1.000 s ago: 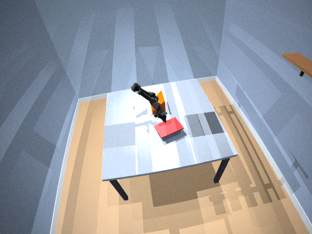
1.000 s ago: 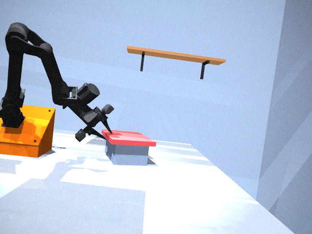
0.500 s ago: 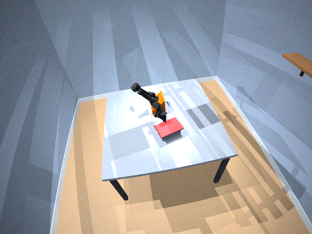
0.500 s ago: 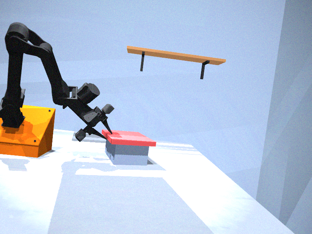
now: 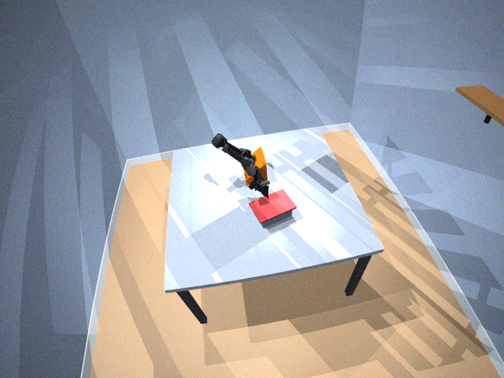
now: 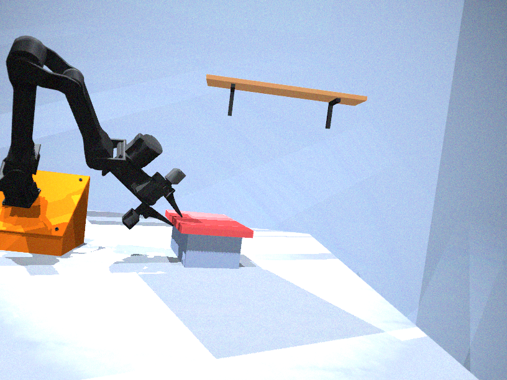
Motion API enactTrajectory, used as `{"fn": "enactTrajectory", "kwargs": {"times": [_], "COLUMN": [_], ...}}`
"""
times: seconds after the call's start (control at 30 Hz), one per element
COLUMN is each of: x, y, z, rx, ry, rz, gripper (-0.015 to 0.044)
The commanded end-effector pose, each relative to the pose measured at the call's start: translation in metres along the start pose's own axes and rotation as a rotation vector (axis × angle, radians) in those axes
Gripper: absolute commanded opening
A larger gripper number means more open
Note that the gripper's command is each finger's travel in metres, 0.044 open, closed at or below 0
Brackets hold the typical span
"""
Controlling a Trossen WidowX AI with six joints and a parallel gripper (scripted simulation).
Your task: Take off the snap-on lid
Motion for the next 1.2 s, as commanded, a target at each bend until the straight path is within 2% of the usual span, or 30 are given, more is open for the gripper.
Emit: {"fn": "enactTrajectory", "kwargs": {"times": [0.0, 1.17], "x": [0.0013, 0.0063], "y": [0.0016, 0.0066], "z": [-0.0001, -0.0010], "rx": [-0.002, -0.002], "ry": [-0.002, -0.002], "rz": [-0.002, -0.002], "gripper": [0.0000, 0.0000]}}
Point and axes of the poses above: the point midway between the two fingers, 35 mm back from their tips, its own x axis back along the fingers, its own y axis across the jaws, z = x × y, the point moved 5 cm from there along x, back along the fingers, and after that the axes turned 14 degrees about x, right-handed, at the moved point
